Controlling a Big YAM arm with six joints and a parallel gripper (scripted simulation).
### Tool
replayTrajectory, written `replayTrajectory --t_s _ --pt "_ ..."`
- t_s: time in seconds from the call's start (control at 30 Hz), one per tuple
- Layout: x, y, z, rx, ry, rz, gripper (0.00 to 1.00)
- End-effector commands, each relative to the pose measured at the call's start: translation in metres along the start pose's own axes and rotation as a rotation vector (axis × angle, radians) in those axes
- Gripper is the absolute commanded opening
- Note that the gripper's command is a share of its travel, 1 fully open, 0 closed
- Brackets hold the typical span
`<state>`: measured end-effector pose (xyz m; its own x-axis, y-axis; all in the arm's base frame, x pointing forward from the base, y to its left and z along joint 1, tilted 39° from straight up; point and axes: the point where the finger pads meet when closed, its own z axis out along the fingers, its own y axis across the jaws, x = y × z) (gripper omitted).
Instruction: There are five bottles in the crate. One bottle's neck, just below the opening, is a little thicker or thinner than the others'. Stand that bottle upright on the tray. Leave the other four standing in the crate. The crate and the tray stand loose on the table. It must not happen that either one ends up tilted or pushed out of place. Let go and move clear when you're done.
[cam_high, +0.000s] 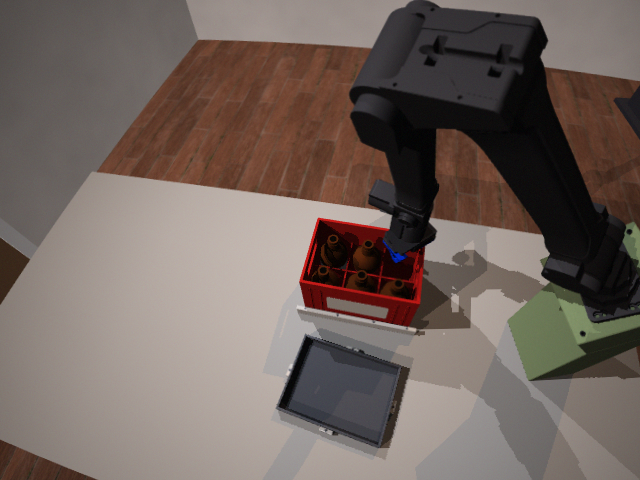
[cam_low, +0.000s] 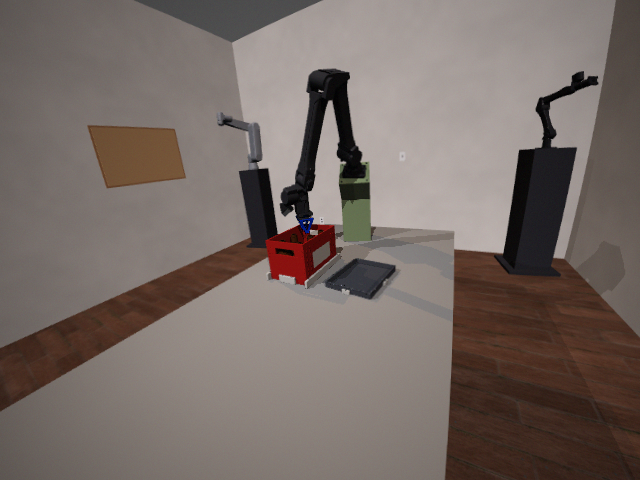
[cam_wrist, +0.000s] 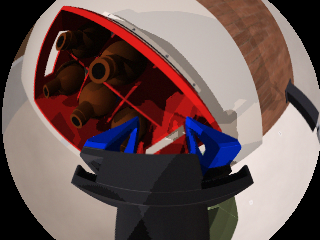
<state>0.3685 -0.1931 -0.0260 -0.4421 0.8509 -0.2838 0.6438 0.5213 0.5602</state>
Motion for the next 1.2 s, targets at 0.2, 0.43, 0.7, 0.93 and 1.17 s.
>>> replayTrajectory --t_s 0.2,0.43,0.7,0.93,1.17 --pt "-0.0009 0.0036 0.0105 -0.003 0.003 0.005 0.61" --pt "-0.0029 0.0015 0.0104 -0.001 -0.001 0.011 0.61" --pt "-0.0025 0.0015 0.0106 -0.001 0.000 0.011 0.61" --pt "-0.0025 0.0015 0.0106 -0.001 0.000 0.011 0.61" --pt "-0.0025 0.0015 0.0106 -0.001 0.000 0.011 0.61"
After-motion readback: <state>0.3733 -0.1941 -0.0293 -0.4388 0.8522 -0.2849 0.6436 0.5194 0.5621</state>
